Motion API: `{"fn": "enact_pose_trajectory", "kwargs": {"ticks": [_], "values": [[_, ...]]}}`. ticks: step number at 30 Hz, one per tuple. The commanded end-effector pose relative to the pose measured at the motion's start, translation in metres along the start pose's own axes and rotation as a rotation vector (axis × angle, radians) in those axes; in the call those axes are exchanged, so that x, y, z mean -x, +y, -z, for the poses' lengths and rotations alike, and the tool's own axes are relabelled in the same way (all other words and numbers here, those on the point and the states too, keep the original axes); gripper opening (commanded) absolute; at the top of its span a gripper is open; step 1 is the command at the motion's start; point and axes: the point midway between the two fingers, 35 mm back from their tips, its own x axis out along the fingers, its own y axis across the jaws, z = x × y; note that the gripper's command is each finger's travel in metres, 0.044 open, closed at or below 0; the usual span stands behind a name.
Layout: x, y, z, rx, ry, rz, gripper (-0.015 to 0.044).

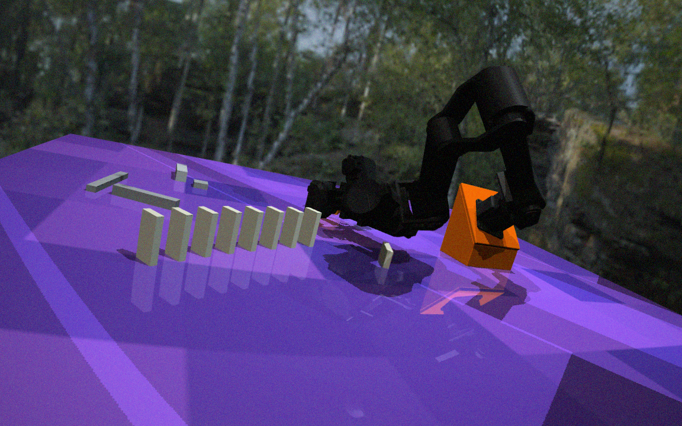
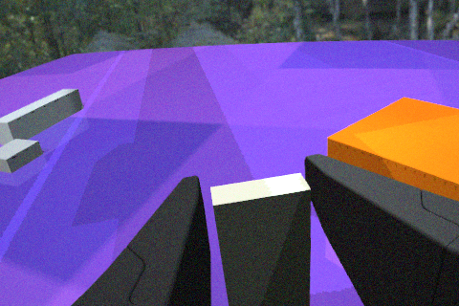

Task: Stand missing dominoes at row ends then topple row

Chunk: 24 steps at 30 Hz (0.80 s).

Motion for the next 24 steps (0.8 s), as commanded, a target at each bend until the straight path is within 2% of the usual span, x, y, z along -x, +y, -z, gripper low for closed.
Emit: {"fn": "enact_pose_trajectory", "kwargs": {"ticks": [1,10,13,18,24], "values": [[0.000,0.001,-0.001,-0.007,-0.005,-0.001,0.0212],[0.000,0.001,-0.001,-0.007,-0.005,-0.001,0.0440],[0.000,0.001,-0.003,-0.007,-0.004,-0.001,0.0440],[0.000,0.001,-0.049,-0.001,-0.003,-0.002,0.0440],[-0.015,0.000,-0.047,0.038,0.052,0.035,0.0440]]}}
